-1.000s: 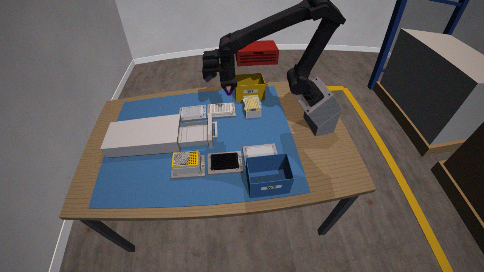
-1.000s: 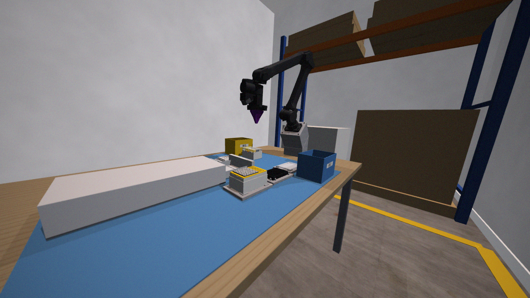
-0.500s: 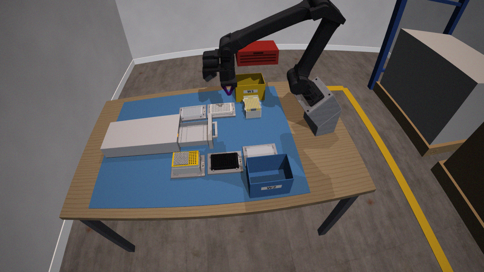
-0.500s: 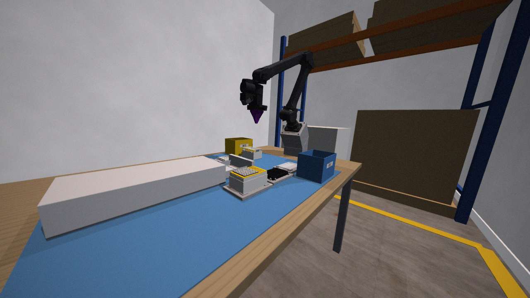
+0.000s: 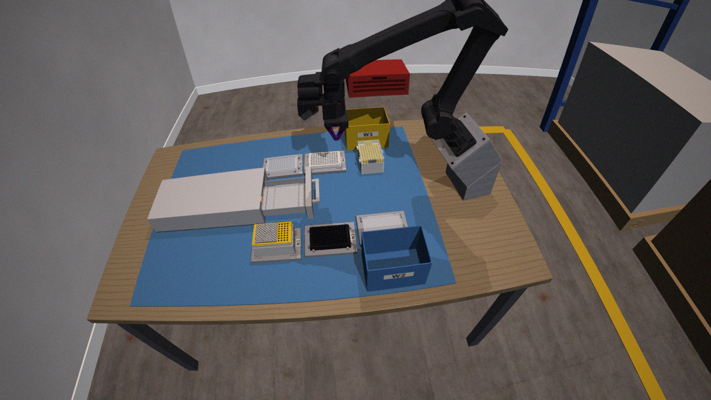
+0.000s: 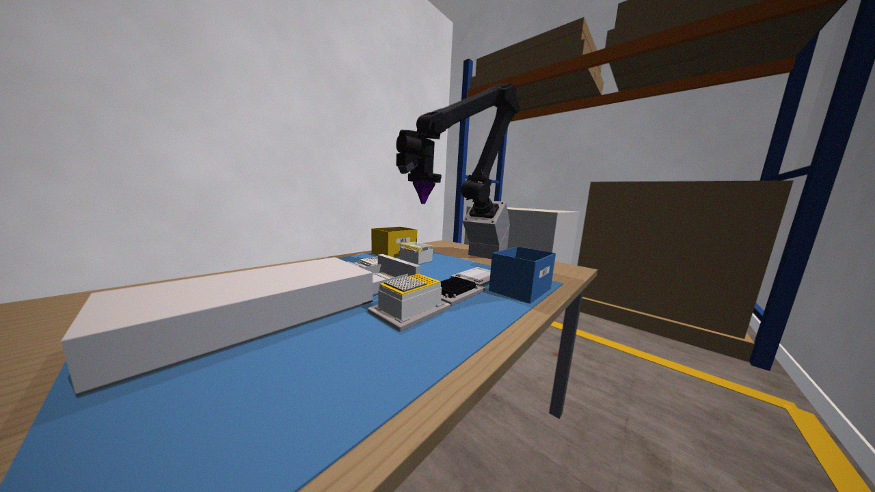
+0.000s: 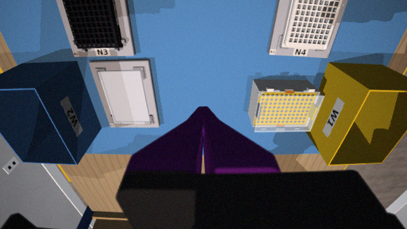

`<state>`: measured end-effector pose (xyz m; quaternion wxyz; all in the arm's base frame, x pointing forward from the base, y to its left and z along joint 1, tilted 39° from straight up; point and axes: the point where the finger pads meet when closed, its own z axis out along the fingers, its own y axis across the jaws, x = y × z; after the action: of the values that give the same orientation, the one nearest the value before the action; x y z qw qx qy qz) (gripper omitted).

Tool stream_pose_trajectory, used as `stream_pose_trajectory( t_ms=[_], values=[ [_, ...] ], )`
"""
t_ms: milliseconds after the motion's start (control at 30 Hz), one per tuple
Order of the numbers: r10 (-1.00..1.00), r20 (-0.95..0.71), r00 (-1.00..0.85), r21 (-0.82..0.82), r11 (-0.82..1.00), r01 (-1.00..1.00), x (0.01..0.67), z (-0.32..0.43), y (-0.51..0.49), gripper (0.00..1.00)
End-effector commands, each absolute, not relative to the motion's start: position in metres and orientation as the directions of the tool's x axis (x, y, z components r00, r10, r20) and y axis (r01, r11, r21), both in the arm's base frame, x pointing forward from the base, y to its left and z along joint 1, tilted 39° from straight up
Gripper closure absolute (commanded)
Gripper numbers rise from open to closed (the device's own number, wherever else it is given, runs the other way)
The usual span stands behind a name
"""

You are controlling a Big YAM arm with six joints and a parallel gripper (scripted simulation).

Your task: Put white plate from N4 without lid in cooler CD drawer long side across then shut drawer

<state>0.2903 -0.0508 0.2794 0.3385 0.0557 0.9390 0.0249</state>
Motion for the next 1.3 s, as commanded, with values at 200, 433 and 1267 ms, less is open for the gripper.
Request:
stream_pose_trajectory(
  t_ms=[200, 433, 1267],
  values=[
    [0.128, -0.612, -0.781, 0.092, 0.992, 0.090, 0.289, 0.273, -0.049, 1.00],
    [-0.063, -0.636, -0.769, -0.030, 0.998, -0.058, 0.313, 0.270, -0.049, 0.70],
    [-0.695, -0.486, -0.530, -0.460, 0.719, -0.521, 0.403, 0.267, -0.055, 0.70]
  ],
)
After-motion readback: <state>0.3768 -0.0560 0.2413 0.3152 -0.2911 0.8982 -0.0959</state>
